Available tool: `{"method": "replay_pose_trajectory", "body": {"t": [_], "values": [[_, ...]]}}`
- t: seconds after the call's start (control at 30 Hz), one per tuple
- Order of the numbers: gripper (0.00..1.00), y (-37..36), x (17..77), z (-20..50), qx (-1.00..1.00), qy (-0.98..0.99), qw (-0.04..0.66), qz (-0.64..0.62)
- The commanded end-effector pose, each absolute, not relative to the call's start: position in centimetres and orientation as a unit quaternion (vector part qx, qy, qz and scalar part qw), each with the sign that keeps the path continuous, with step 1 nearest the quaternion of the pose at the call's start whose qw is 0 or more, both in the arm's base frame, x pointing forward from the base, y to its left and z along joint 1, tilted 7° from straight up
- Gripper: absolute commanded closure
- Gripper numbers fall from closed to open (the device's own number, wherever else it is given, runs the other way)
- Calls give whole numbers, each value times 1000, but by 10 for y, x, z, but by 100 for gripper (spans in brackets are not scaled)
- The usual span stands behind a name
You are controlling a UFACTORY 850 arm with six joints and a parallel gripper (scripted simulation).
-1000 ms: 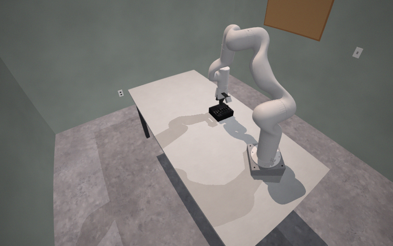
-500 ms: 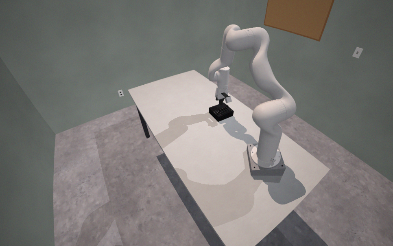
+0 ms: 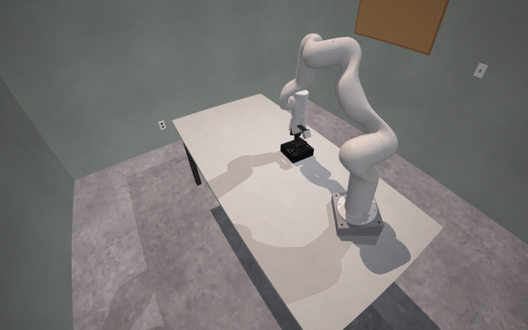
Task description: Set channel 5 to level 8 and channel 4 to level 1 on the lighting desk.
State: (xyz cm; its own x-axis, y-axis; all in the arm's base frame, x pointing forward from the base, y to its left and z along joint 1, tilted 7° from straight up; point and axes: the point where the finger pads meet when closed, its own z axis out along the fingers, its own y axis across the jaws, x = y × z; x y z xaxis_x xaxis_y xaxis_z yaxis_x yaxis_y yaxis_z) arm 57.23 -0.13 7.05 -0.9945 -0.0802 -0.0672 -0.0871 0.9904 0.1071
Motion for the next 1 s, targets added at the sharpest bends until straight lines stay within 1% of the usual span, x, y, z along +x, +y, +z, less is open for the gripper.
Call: {"method": "replay_pose_trajectory", "body": {"t": [0.0,0.97], "values": [[100,-1,573,69,-42,997,32,55],[100,0,574,54,-42,997,32,55]]}}
